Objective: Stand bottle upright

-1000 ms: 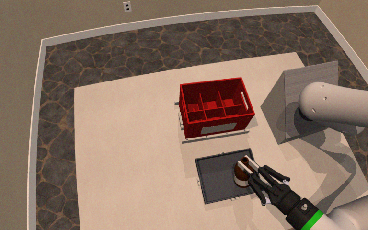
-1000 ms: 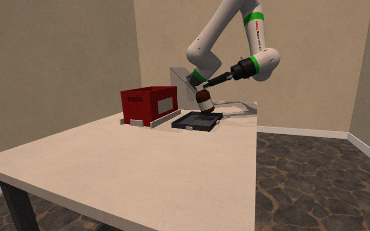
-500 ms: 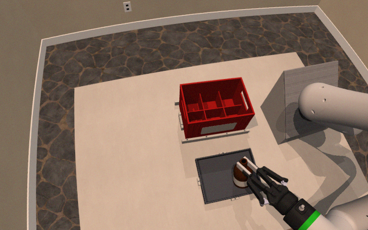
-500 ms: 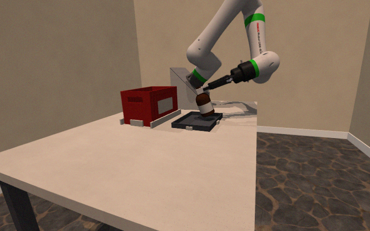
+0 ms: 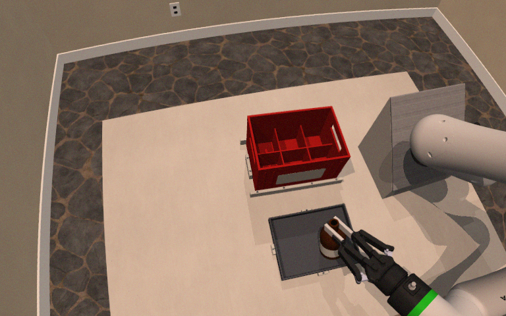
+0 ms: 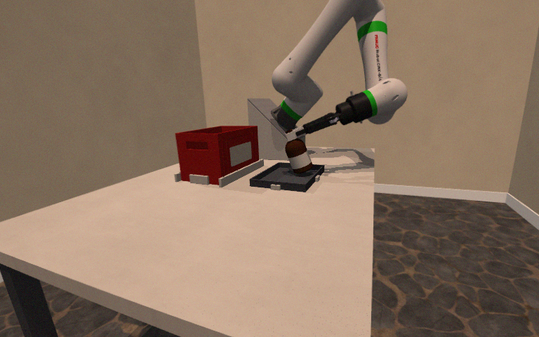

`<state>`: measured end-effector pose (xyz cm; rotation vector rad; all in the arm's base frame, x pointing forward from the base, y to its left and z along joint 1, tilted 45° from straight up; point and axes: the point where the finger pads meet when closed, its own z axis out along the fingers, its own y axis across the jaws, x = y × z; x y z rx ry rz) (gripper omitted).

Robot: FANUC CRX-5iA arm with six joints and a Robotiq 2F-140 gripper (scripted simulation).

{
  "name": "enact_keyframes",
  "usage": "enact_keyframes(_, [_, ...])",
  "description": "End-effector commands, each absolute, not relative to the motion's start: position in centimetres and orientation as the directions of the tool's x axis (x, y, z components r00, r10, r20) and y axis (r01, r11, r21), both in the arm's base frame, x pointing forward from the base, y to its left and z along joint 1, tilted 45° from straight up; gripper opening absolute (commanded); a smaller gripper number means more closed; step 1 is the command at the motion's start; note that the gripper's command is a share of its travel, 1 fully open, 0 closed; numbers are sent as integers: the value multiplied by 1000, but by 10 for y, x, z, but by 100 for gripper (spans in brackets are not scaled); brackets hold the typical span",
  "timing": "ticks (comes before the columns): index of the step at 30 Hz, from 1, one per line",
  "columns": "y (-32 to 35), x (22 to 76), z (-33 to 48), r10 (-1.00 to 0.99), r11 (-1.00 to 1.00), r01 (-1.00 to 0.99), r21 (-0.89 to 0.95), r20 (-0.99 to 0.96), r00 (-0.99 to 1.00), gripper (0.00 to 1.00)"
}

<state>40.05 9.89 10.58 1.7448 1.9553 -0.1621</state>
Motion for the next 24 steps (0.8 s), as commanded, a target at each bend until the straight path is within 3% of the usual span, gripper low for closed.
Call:
enact_keyframes(1, [100,401,105,895,167,956,242,-444,-44,0])
enact_keyframes(24, [103,401,102,895,167,956,242,-444,-44,0])
